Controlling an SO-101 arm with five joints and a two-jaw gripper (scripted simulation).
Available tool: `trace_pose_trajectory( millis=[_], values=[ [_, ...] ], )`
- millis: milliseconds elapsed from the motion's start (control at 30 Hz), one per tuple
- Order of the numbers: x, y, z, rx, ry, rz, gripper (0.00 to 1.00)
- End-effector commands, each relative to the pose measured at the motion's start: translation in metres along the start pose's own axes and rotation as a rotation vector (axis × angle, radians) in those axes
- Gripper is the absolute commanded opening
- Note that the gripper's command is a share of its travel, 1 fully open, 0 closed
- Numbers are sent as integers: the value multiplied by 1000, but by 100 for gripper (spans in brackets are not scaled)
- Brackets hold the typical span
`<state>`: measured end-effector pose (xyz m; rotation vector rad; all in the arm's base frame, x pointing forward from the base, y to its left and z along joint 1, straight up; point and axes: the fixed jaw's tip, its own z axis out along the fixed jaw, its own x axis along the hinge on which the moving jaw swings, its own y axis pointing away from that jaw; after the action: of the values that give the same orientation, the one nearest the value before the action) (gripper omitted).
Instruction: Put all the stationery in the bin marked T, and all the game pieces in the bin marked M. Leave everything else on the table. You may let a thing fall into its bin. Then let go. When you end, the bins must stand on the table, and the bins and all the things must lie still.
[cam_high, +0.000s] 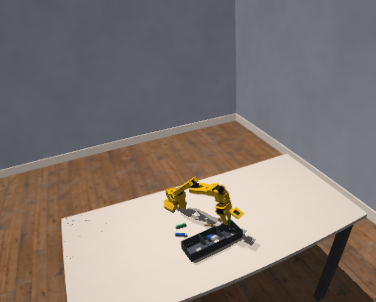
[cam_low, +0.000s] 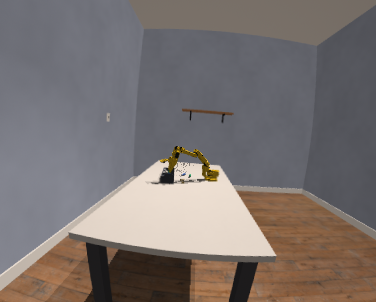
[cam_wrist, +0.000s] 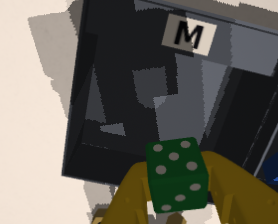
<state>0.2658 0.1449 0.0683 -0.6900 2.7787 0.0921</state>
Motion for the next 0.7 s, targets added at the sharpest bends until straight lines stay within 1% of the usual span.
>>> trace_pose_trajectory(
  millis=[0,33,667],
  values=[
    [-8,2,-12,-2,-54,2,0],
    [-17,2,-18,-3,-116,15,0],
    [-17,2,-18,-3,-115,15,0]
  ],
)
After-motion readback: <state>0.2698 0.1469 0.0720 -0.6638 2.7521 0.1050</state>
